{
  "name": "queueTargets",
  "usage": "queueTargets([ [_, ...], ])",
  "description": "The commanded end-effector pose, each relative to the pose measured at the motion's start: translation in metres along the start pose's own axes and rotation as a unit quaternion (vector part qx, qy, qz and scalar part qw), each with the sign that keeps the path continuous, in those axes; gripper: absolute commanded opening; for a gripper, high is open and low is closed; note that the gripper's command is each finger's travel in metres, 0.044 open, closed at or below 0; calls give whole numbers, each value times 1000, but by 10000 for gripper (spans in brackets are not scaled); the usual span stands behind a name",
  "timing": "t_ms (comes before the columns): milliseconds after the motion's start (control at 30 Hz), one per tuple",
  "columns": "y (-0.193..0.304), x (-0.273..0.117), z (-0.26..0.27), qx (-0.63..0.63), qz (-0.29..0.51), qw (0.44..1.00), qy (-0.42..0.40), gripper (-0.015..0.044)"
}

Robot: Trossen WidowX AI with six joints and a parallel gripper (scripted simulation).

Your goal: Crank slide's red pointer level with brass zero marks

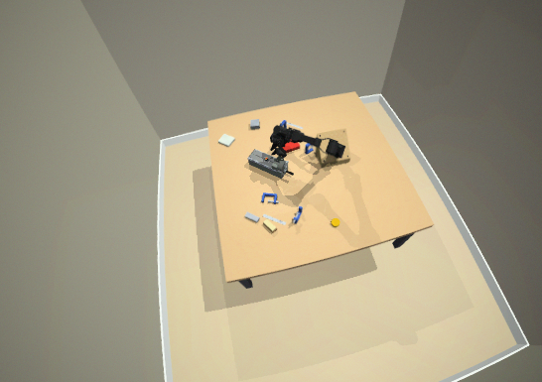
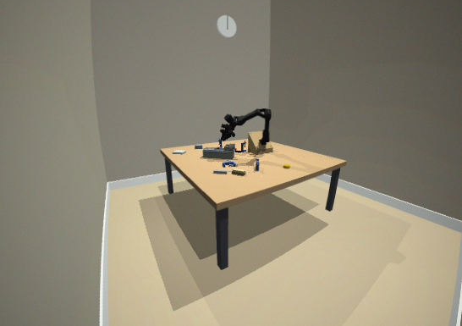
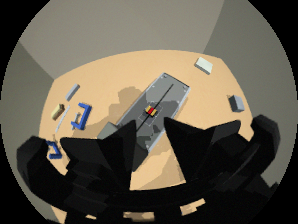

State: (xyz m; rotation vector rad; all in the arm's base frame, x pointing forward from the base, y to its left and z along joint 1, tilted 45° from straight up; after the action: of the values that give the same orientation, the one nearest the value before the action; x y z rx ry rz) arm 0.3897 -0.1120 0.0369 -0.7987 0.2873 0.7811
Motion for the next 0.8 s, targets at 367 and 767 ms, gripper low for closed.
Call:
queueTargets([
  [367, 0, 0, 0, 0, 0, 1000, 0, 361],
  [767, 0, 0, 0, 0, 0, 1000, 0, 46],
])
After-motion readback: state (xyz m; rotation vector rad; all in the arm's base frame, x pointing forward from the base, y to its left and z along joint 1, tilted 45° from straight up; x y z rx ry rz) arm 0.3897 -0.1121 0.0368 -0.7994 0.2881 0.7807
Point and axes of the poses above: the point midway between the two fingers, 35 mm back from their tips, its own x axis out along the fingers, its own z axis across the jaws, y = z × x, the point moved 2 cm from there along -x, back along the fingers, and after that the axes turned 5 degrees about -x, right-handed, at the moved point
